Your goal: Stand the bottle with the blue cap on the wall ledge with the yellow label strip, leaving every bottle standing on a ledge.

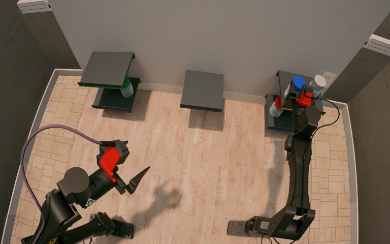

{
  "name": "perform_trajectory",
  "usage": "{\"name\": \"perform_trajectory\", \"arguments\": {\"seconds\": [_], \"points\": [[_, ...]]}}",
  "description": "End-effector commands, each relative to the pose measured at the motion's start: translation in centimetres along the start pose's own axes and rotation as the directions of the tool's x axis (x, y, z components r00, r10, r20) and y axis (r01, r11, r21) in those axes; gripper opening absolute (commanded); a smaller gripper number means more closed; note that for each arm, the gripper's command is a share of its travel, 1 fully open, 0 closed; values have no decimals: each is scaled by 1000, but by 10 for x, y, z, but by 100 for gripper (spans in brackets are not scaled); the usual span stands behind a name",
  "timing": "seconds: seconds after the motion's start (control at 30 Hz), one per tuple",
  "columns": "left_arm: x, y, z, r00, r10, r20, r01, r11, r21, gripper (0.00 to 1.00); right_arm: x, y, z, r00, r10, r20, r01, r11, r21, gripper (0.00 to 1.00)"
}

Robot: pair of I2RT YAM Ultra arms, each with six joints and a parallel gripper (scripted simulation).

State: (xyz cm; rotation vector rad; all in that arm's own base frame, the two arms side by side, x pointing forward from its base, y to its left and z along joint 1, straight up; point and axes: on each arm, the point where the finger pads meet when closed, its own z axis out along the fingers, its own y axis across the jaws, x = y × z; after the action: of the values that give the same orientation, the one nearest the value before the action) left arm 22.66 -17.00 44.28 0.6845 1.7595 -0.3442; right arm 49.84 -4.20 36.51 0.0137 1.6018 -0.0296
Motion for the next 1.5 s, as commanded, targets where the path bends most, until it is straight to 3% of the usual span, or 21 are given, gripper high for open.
{"name": "perform_trajectory", "arguments": {"seconds": [0.0, 0.3, 0.33, 0.4, 0.43, 0.97, 1.3, 1.47], "points": [[-7, 0, -11, 1000, -1, 16, 1, 1000, -1, 89, -51, 2, -13, 989, -3, 151, 4, 1000, -6, 50], [-7, 0, -11, 1000, -1, 16, 1, 1000, -1, 89, -47, 1, -10, 990, -10, 142, 10, 1000, 0, 50], [-7, 0, -11, 1000, -1, 16, 1, 1000, -1, 89, -47, 1, -10, 990, -10, 142, 10, 1000, 0, 61], [-7, 0, -11, 1000, -1, 16, 1, 1000, -1, 89, -47, 1, -10, 990, -10, 142, 10, 1000, 0, 61], [-7, 0, -11, 1000, -1, 16, 1, 1000, -1, 89, -47, 1, -10, 990, -10, 142, 10, 1000, 0, 70], [-7, 0, -11, 1000, -1, 16, 1, 1000, -1, 89, -38, -4, -35, 992, 3, 122, -4, 1000, 1, 70], [-7, 0, -11, 1000, -1, 16, 1, 1000, -1, 89, -29, -4, -114, 994, 7, 108, -7, 1000, 1, 70], [-7, 0, -11, 1000, -1, 16, 1, 1000, -1, 89, -46, -1, -115, 989, -10, 146, 10, 1000, 2, 70]]}}
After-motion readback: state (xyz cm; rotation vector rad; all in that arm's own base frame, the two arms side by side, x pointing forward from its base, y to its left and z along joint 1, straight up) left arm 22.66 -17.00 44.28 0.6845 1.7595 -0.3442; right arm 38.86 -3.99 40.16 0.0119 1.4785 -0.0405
